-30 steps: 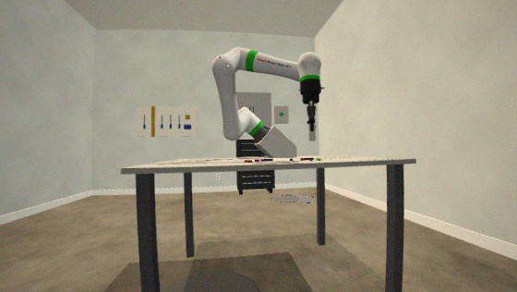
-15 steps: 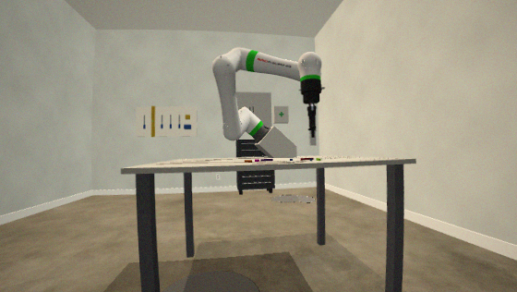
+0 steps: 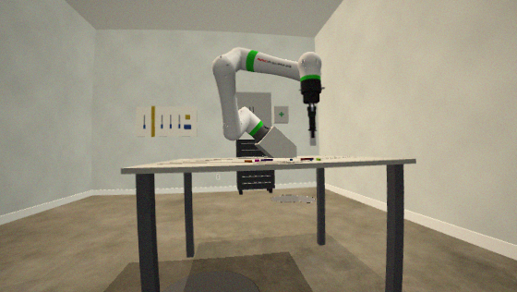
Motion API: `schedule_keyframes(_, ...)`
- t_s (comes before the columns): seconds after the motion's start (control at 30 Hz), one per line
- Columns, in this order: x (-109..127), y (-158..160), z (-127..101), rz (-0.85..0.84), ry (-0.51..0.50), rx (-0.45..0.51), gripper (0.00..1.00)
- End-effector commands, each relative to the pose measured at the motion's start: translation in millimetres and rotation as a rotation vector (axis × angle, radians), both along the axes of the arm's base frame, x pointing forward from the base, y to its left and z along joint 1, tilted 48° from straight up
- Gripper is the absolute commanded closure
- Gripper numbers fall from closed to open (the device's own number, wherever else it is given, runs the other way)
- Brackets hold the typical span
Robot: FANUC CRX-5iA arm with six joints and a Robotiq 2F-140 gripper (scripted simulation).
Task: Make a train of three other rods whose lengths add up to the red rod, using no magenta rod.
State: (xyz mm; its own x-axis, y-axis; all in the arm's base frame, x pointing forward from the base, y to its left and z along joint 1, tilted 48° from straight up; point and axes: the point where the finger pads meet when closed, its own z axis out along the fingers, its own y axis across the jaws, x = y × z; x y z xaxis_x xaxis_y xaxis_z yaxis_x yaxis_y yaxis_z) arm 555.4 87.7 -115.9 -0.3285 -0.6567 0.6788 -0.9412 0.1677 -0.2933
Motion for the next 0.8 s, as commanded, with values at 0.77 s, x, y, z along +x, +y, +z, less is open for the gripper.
schedule_keyframes(0.77, 0.8, -4.4, -4.3, 0.005, 0.006, 0.0, 0.85)
